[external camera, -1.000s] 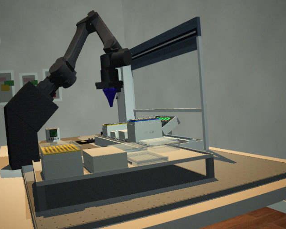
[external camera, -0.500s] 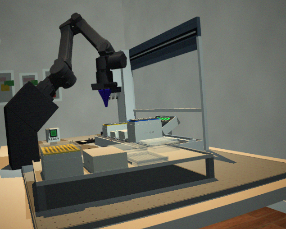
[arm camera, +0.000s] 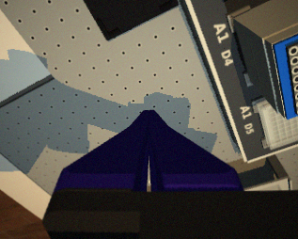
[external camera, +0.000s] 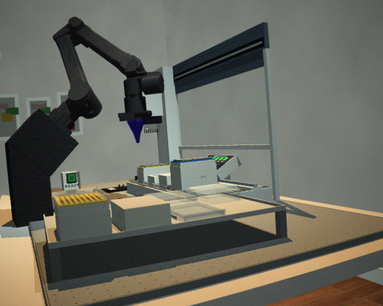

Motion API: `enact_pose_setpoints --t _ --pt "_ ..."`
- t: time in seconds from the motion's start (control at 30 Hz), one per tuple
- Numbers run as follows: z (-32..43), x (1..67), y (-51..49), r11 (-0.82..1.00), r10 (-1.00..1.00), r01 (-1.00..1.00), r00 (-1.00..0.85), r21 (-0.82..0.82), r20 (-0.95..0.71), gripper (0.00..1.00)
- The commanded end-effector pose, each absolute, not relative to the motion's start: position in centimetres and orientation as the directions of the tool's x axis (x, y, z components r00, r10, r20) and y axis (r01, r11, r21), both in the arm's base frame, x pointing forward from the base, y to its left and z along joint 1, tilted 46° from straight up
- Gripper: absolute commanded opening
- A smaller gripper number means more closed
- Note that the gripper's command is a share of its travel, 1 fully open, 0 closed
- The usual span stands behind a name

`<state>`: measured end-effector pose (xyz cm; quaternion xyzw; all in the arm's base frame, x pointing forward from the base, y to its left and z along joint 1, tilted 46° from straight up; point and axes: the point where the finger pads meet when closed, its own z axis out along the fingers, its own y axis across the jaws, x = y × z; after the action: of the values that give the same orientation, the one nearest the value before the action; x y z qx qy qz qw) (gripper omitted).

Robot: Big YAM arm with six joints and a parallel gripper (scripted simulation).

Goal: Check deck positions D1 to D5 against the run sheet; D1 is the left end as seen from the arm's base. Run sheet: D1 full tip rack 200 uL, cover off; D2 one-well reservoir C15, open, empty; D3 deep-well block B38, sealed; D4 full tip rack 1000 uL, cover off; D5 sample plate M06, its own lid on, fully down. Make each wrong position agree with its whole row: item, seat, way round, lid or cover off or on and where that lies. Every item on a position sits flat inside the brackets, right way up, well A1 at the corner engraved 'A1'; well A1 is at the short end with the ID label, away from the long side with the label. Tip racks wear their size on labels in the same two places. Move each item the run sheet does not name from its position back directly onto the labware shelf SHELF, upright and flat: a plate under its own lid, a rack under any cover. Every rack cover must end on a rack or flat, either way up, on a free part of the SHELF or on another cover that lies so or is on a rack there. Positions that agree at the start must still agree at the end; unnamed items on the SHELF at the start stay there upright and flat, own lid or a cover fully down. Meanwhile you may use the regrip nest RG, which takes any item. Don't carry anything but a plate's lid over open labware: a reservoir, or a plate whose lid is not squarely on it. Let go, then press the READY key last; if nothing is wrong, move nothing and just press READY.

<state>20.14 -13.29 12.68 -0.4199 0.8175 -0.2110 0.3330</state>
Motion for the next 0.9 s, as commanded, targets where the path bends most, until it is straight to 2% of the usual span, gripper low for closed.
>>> enact_pose_setpoints --t 0.0,0.87 --pt "11.83 19.63 -13.22 0.620 -0.783 -0.530 -0.470 -0.578 -0.407 0.00" --pt "12.08 19.86 -12.90 0.605 -0.795 -0.536 -0.455 -0.589 -0.402 0.00"
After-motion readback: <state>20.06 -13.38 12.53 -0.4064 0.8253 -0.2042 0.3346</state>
